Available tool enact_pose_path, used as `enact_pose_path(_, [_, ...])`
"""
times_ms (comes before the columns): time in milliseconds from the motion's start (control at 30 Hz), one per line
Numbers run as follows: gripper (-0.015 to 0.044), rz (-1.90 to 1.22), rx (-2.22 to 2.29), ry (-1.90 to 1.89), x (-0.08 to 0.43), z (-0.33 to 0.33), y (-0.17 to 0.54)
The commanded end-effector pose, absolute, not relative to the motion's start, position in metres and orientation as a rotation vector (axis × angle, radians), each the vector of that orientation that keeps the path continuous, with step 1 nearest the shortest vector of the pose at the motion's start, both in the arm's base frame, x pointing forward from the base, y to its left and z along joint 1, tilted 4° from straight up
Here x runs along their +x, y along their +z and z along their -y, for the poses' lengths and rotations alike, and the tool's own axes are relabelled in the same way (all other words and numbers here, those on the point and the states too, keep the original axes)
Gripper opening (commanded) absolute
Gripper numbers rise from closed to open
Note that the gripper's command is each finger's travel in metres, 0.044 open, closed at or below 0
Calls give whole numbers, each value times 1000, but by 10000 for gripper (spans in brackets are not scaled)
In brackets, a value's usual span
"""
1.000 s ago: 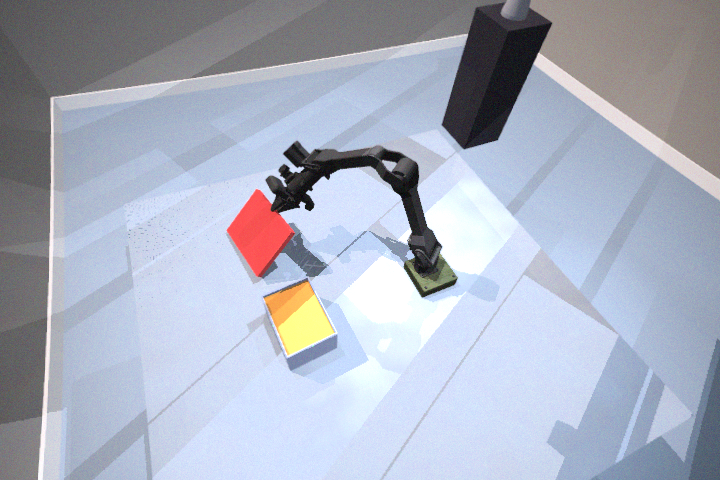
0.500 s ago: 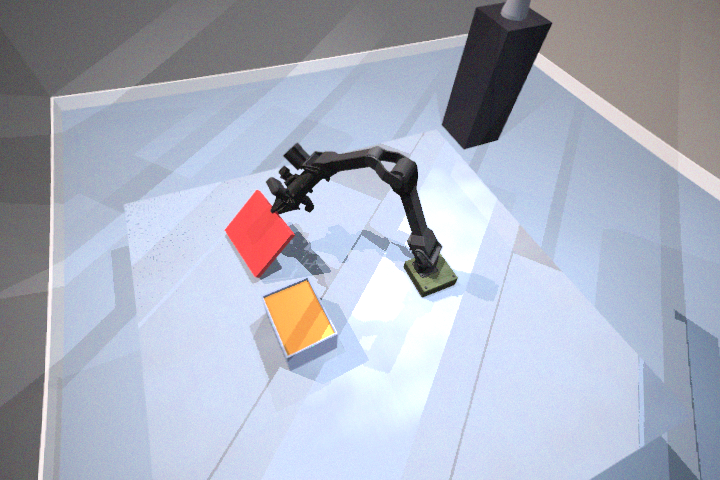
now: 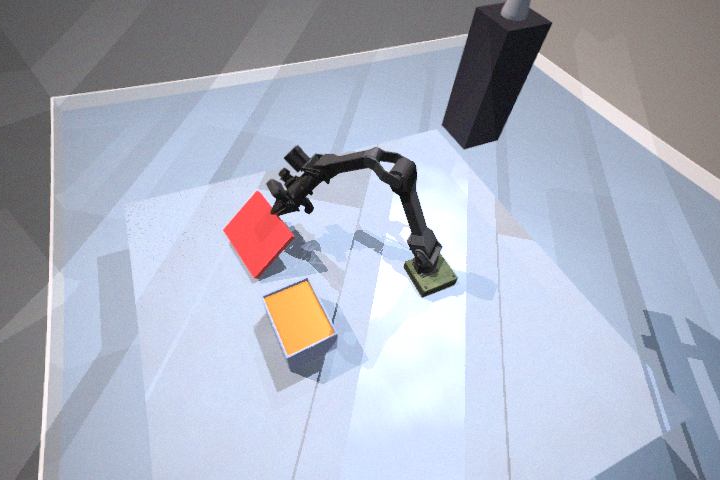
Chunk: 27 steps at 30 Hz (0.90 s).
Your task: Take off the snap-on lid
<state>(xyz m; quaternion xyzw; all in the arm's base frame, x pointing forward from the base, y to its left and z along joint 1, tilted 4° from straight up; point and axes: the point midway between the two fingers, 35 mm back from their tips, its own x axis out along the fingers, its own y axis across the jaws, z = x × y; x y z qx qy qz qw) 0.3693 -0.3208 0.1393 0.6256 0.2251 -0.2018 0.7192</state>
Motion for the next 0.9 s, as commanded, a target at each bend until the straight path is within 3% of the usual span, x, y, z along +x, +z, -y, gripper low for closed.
enact_pose_path(0, [0,-523,1408,-466,367,319,121])
enact_pose_path(867, [0,-524,1408,-466,368,321,100])
